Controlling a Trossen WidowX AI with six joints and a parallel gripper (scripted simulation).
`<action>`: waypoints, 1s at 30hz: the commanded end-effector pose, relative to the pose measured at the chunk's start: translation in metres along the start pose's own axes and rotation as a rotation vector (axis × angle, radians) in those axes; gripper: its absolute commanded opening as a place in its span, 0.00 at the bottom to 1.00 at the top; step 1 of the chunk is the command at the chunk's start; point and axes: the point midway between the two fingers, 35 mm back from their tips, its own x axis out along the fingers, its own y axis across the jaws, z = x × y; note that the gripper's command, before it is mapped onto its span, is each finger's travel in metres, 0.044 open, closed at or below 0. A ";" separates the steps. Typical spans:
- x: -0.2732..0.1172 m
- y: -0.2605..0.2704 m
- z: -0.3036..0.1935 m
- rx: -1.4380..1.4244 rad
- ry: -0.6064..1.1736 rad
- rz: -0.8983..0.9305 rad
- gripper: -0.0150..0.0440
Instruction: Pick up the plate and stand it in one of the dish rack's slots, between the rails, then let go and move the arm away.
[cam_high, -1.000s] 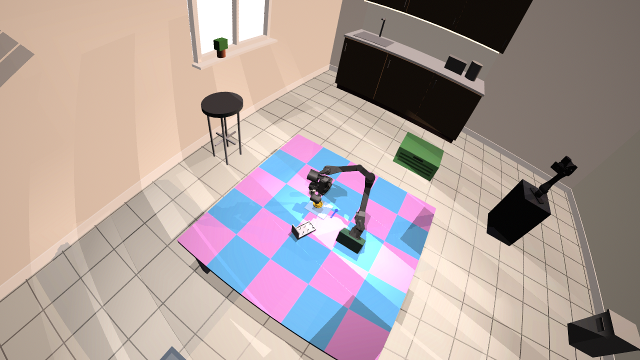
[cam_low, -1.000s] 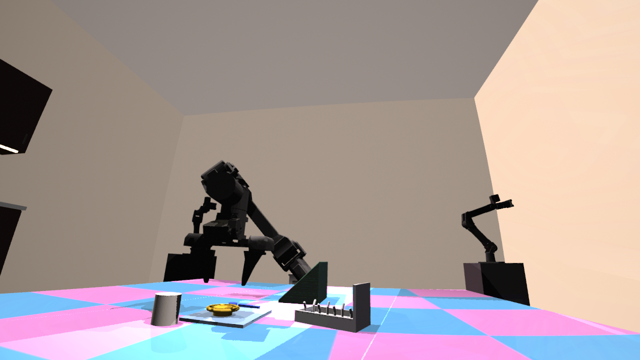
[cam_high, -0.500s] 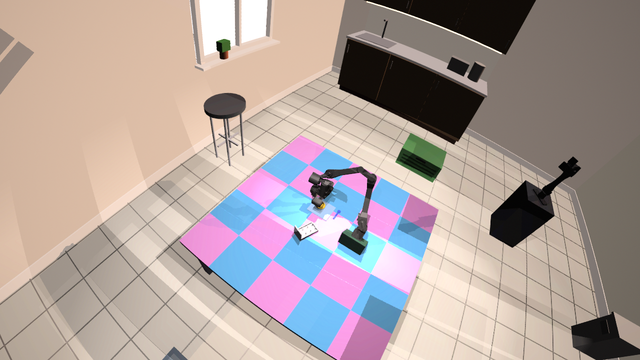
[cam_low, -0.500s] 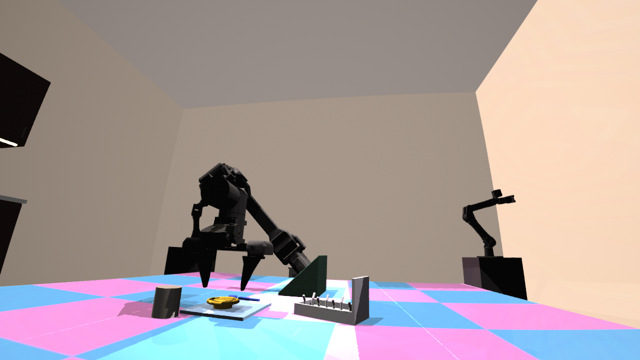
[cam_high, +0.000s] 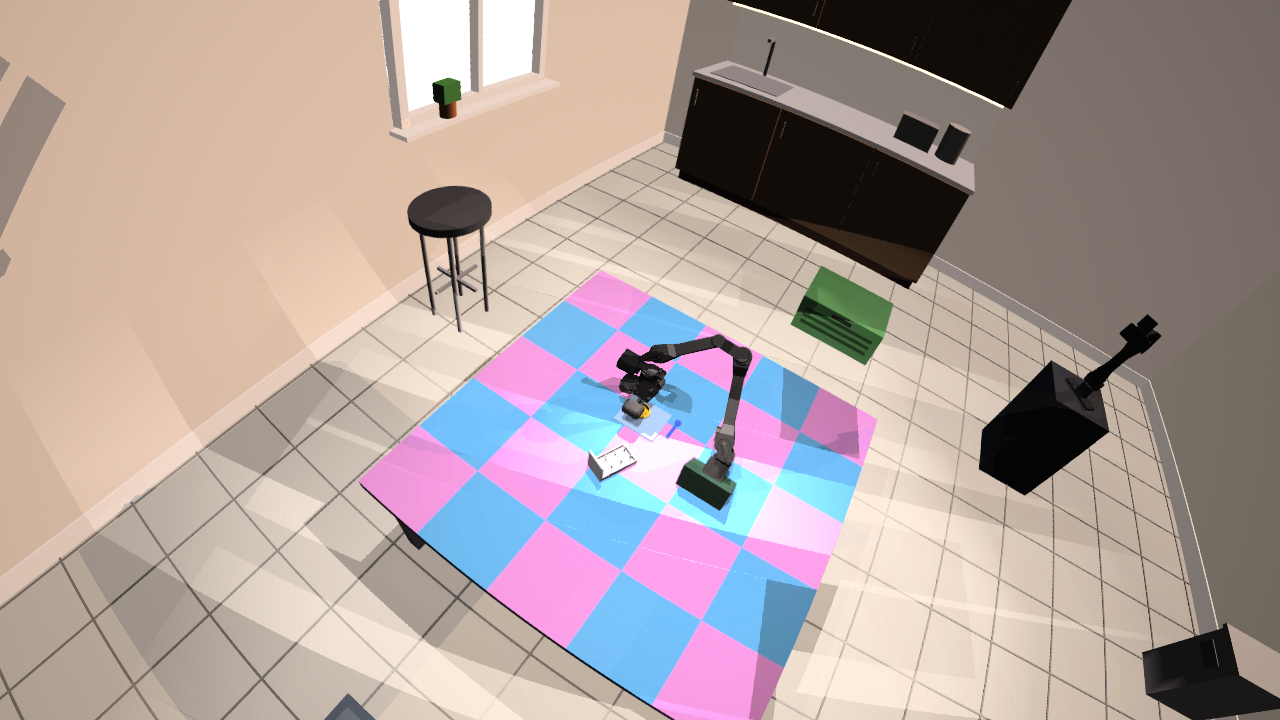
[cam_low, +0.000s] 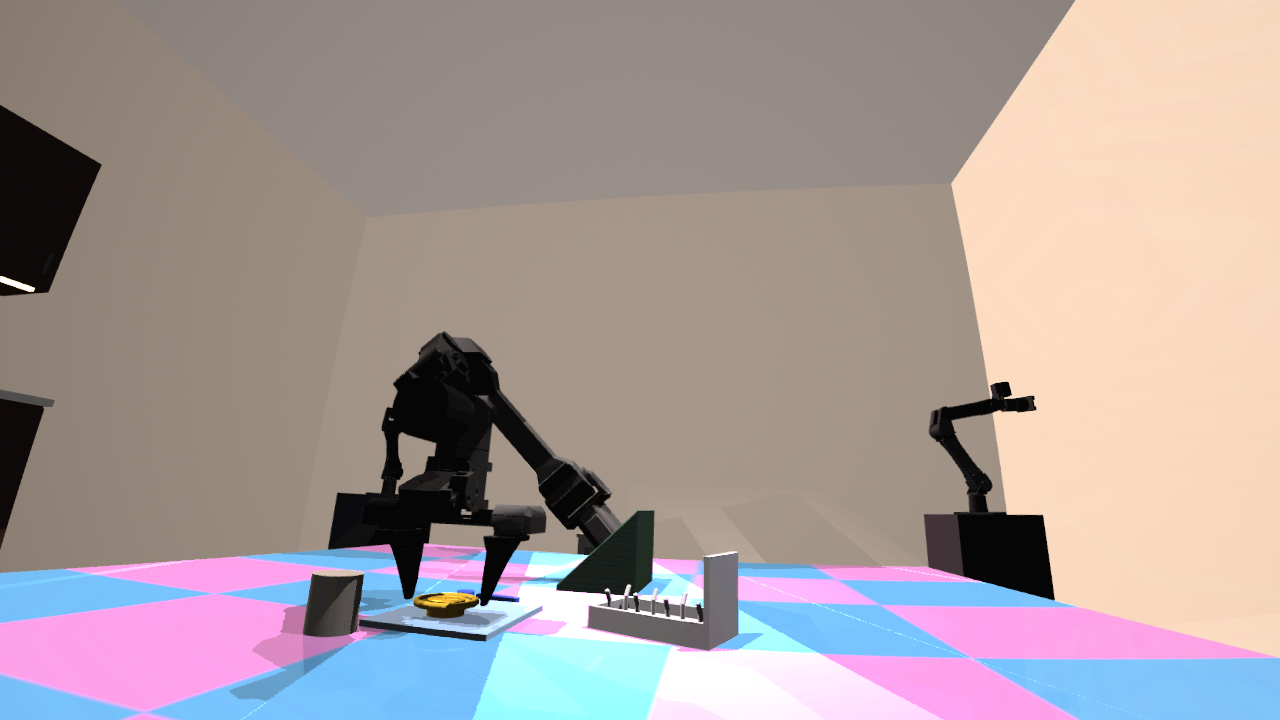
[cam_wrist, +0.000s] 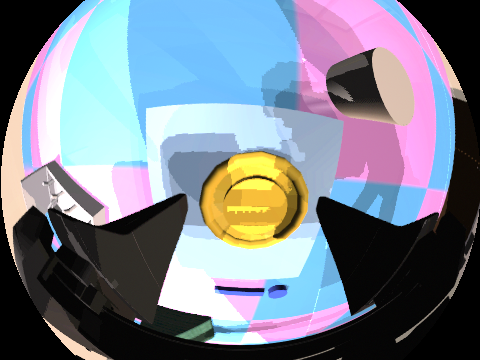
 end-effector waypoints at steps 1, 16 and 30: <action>0.008 0.000 -0.002 -0.005 0.006 -0.005 0.93; 0.010 0.000 -0.002 -0.005 0.006 -0.005 0.82; -0.013 0.001 0.004 -0.017 -0.007 0.000 0.43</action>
